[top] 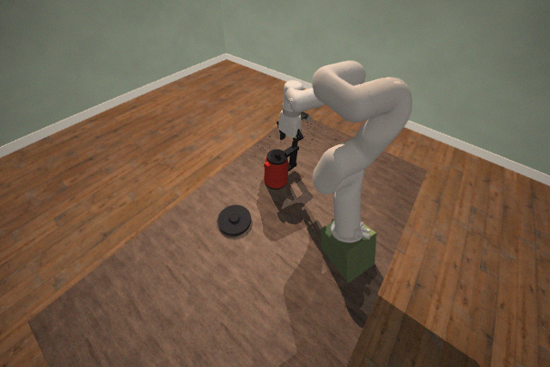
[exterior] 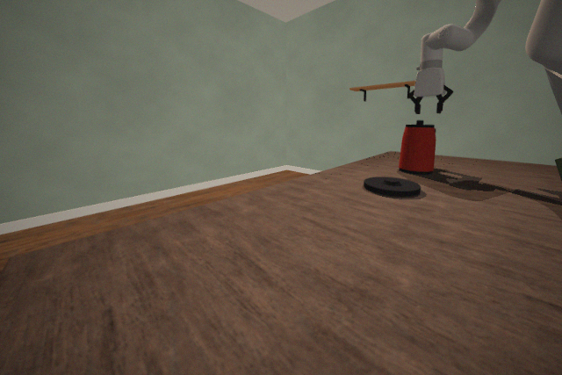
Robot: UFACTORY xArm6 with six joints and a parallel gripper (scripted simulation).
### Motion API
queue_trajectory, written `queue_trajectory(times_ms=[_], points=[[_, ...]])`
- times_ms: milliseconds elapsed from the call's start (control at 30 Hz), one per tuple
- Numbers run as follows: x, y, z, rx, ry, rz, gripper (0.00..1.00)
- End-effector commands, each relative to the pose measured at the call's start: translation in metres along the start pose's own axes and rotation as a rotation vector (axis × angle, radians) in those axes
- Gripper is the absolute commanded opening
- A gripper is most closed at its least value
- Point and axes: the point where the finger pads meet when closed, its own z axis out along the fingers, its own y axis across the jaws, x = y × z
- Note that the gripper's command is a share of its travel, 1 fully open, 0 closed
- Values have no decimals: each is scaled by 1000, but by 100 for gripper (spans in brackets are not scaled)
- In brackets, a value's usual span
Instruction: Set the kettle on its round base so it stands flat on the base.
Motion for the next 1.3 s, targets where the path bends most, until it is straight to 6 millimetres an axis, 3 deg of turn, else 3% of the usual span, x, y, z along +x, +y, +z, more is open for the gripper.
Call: queue_trajectory(times_ms=[0, 467, 1267], points=[[1, -3, 19, 5, 1, 0, 81], [1, -3, 51, 5, 1, 0, 81], [1, -3, 52, 5, 1, 0, 81]])
